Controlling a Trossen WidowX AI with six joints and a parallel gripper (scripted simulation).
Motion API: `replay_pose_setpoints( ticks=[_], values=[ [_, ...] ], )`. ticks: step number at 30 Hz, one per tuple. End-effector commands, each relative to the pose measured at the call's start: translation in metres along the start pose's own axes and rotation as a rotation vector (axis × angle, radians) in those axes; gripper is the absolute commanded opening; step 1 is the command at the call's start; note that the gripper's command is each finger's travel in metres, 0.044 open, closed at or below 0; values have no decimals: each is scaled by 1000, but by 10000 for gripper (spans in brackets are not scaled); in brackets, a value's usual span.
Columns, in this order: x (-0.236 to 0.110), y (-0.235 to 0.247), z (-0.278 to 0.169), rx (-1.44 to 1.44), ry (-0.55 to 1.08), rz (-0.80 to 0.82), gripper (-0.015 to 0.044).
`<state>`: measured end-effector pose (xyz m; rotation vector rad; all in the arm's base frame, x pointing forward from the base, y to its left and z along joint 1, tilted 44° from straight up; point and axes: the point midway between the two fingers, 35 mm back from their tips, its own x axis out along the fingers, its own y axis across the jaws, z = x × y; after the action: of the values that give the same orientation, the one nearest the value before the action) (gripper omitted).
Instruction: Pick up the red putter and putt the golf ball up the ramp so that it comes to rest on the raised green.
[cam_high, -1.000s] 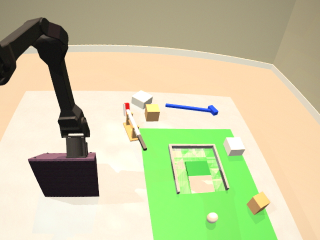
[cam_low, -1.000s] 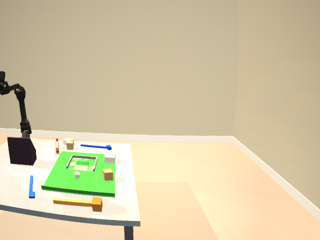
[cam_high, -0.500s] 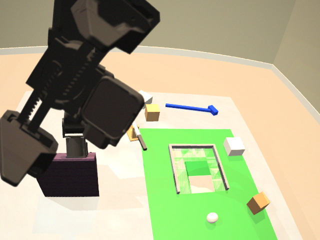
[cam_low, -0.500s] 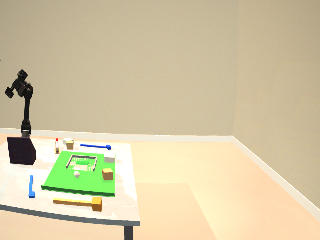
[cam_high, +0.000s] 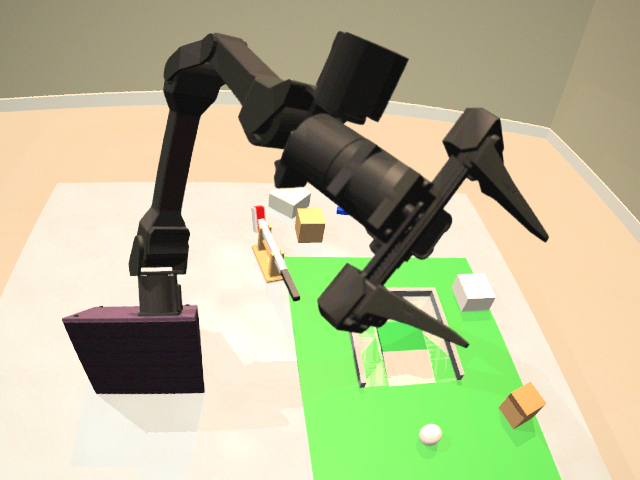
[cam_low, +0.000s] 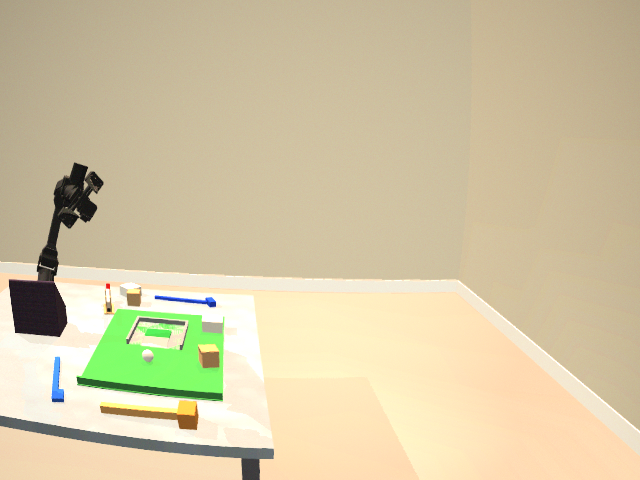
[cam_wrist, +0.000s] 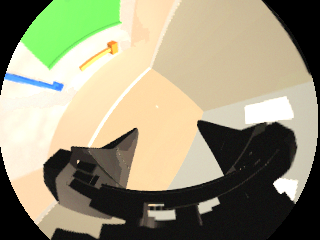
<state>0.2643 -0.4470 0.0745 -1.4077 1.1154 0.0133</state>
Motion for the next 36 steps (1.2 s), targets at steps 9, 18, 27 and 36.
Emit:
replay_pose_setpoints(
  ticks=[9,18,27,36],
  values=[
    [-40,-3,203,-26,-525,93,440],
    [-115,26,330,-76,-893,241,440],
    [-224,81,419,-138,-1236,490,440],
    [-349,151,454,-225,-1509,853,440]
  ],
)
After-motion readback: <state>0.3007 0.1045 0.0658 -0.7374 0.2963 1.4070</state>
